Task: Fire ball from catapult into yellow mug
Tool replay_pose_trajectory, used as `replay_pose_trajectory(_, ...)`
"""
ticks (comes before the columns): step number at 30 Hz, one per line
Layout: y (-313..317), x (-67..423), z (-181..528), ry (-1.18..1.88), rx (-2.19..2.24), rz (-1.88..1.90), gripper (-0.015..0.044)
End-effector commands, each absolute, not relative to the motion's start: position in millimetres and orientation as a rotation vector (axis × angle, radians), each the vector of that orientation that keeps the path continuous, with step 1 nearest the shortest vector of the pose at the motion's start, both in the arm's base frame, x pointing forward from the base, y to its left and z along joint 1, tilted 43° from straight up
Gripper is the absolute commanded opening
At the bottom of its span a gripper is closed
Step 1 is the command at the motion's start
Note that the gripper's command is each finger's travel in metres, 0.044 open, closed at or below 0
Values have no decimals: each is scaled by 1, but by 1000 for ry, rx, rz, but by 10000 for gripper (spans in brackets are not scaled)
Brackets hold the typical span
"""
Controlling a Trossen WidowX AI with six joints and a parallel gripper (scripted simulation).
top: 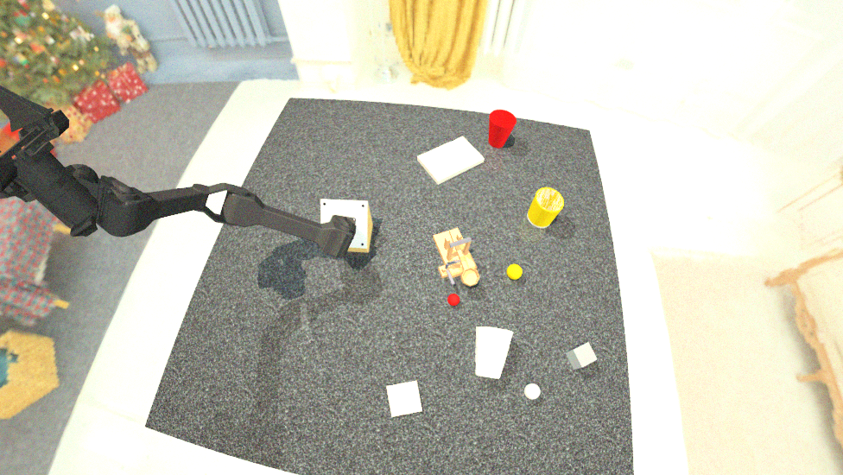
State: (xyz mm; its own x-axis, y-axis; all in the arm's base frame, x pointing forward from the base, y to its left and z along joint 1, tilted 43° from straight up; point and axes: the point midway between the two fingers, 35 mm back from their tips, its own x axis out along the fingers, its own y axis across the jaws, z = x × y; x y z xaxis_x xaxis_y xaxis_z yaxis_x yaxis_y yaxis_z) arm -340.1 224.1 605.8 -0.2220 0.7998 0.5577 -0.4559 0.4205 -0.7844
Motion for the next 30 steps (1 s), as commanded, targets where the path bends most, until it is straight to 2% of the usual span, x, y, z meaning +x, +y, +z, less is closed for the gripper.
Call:
replay_pose_trajectory(1,203,-316,632,-1361,-254,1154,440)
replay_pose_trajectory(15,139,-224,696,-1317,-9,1006,440)
replay_pose_trajectory(30,91,-114,733,-1213,148,798,440)
